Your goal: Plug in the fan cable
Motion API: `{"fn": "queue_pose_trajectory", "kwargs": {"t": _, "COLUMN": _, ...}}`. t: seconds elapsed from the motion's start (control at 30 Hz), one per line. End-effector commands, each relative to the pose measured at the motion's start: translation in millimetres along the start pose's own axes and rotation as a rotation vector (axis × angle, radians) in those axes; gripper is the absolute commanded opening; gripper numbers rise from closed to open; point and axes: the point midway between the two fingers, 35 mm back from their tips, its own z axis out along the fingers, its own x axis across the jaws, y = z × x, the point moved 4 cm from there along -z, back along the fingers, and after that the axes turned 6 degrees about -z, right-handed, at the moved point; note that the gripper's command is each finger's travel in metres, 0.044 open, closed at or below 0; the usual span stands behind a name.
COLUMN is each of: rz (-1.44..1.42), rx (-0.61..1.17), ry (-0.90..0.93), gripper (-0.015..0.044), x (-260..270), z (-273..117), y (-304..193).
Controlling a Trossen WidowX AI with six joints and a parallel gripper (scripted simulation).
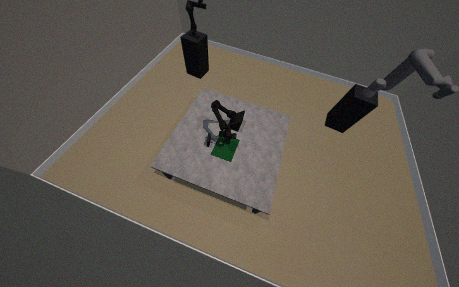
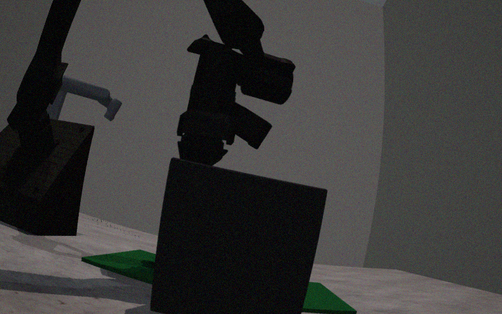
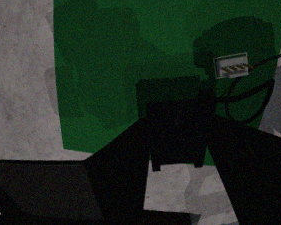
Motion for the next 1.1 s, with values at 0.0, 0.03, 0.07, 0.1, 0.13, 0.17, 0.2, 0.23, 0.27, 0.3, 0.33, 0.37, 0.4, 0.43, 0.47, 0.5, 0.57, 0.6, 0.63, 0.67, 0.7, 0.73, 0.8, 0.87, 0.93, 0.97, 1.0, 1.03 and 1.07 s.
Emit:
{"fn": "queue_pose_trajectory", "kwargs": {"t": 0.0, "rz": -0.142, "rx": 0.005, "ry": -0.014, "gripper": 0.0000, "x": -1.1, "z": -0.3, "y": 7.2}}
{"fn": "queue_pose_trajectory", "kwargs": {"t": 0.03, "rz": -0.176, "rx": 0.007, "ry": -0.016, "gripper": 0.0000, "x": -1.1, "z": -0.1, "y": 8.4}}
{"fn": "queue_pose_trajectory", "kwargs": {"t": 0.07, "rz": -0.211, "rx": 0.009, "ry": -0.018, "gripper": 0.0000, "x": -1.1, "z": 0.1, "y": 9.5}}
{"fn": "queue_pose_trajectory", "kwargs": {"t": 0.1, "rz": -0.245, "rx": 0.011, "ry": -0.020, "gripper": 0.0000, "x": -1.1, "z": 0.2, "y": 10.7}}
{"fn": "queue_pose_trajectory", "kwargs": {"t": 0.13, "rz": -0.279, "rx": 0.014, "ry": -0.022, "gripper": 0.0000, "x": -1.1, "z": 0.4, "y": 11.8}}
{"fn": "queue_pose_trajectory", "kwargs": {"t": 0.17, "rz": -0.314, "rx": 0.016, "ry": -0.024, "gripper": 0.0000, "x": -1.1, "z": 0.6, "y": 13.0}}
{"fn": "queue_pose_trajectory", "kwargs": {"t": 0.2, "rz": -0.348, "rx": 0.019, "ry": -0.026, "gripper": 0.0000, "x": -1.1, "z": 0.8, "y": 14.1}}
{"fn": "queue_pose_trajectory", "kwargs": {"t": 0.23, "rz": -0.383, "rx": 0.021, "ry": -0.027, "gripper": 0.0000, "x": -1.1, "z": 1.0, "y": 15.3}}
{"fn": "queue_pose_trajectory", "kwargs": {"t": 0.27, "rz": -0.417, "rx": 0.024, "ry": -0.029, "gripper": 0.0000, "x": -1.0, "z": 1.2, "y": 16.4}}
{"fn": "queue_pose_trajectory", "kwargs": {"t": 0.3, "rz": -0.452, "rx": 0.027, "ry": -0.031, "gripper": 0.0000, "x": -1.0, "z": 1.4, "y": 17.6}}
{"fn": "queue_pose_trajectory", "kwargs": {"t": 0.33, "rz": -0.486, "rx": 0.030, "ry": -0.032, "gripper": 0.0000, "x": -1.0, "z": 1.6, "y": 18.7}}
{"fn": "queue_pose_trajectory", "kwargs": {"t": 0.37, "rz": -0.521, "rx": 0.032, "ry": -0.033, "gripper": 0.0000, "x": -0.9, "z": 1.8, "y": 19.9}}
{"fn": "queue_pose_trajectory", "kwargs": {"t": 0.4, "rz": -0.549, "rx": 0.035, "ry": -0.035, "gripper": 0.0000, "x": -0.9, "z": 2.0, "y": 20.8}}
{"fn": "queue_pose_trajectory", "kwargs": {"t": 0.43, "rz": -0.566, "rx": 0.036, "ry": -0.035, "gripper": 0.0000, "x": -0.9, "z": 2.1, "y": 21.4}}
{"fn": "queue_pose_trajectory", "kwargs": {"t": 0.47, "rz": -0.572, "rx": 0.037, "ry": -0.035, "gripper": 0.0000, "x": -0.9, "z": 2.1, "y": 21.6}}
{"fn": "queue_pose_trajectory", "kwargs": {"t": 0.5, "rz": -0.572, "rx": 0.037, "ry": -0.035, "gripper": 0.0000, "x": -0.9, "z": 2.1, "y": 21.6}}
{"fn": "queue_pose_trajectory", "kwargs": {"t": 0.57, "rz": -0.572, "rx": 0.037, "ry": -0.035, "gripper": 0.0000, "x": -0.9, "z": 2.1, "y": 21.6}}
{"fn": "queue_pose_trajectory", "kwargs": {"t": 0.6, "rz": -0.572, "rx": 0.037, "ry": -0.035, "gripper": 0.0000, "x": -0.9, "z": 2.1, "y": 21.6}}
{"fn": "queue_pose_trajectory", "kwargs": {"t": 0.63, "rz": -0.572, "rx": 0.036, "ry": -0.034, "gripper": 0.0000, "x": -0.9, "z": 2.4, "y": 21.5}}
{"fn": "queue_pose_trajectory", "kwargs": {"t": 0.67, "rz": -0.571, "rx": 0.035, "ry": -0.029, "gripper": 0.0000, "x": -0.8, "z": 3.1, "y": 21.3}}
{"fn": "queue_pose_trajectory", "kwargs": {"t": 0.7, "rz": -0.570, "rx": 0.033, "ry": -0.020, "gripper": 0.0000, "x": -0.7, "z": 4.2, "y": 20.9}}
{"fn": "queue_pose_trajectory", "kwargs": {"t": 0.73, "rz": -0.569, "rx": 0.031, "ry": -0.010, "gripper": 0.0000, "x": -0.6, "z": 5.6, "y": 20.4}}
{"fn": "queue_pose_trajectory", "kwargs": {"t": 0.8, "rz": -0.567, "rx": 0.025, "ry": 0.010, "gripper": 0.0000, "x": -0.4, "z": 8.4, "y": 19.5}}
{"fn": "queue_pose_trajectory", "kwargs": {"t": 0.87, "rz": -0.565, "rx": 0.019, "ry": 0.030, "gripper": 0.0000, "x": -0.2, "z": 11.1, "y": 18.6}}
{"fn": "queue_pose_trajectory", "kwargs": {"t": 0.93, "rz": -0.563, "rx": 0.013, "ry": 0.050, "gripper": 0.0000, "x": 0.0, "z": 13.7, "y": 17.8}}
{"fn": "queue_pose_trajectory", "kwargs": {"t": 0.97, "rz": -0.562, "rx": 0.009, "ry": 0.060, "gripper": 0.0000, "x": 0.2, "z": 15.1, "y": 17.3}}
{"fn": "queue_pose_trajectory", "kwargs": {"t": 1.0, "rz": -0.561, "rx": 0.005, "ry": 0.071, "gripper": 0.0000, "x": 0.3, "z": 16.6, "y": 16.8}}
{"fn": "queue_pose_trajectory", "kwargs": {"t": 1.03, "rz": -0.559, "rx": 0.001, "ry": 0.082, "gripper": 0.0000, "x": 0.4, "z": 18.0, "y": 16.4}}
{"fn": "queue_pose_trajectory", "kwargs": {"t": 1.07, "rz": -0.558, "rx": -0.004, "ry": 0.093, "gripper": 0.0000, "x": 0.6, "z": 19.4, "y": 15.9}}
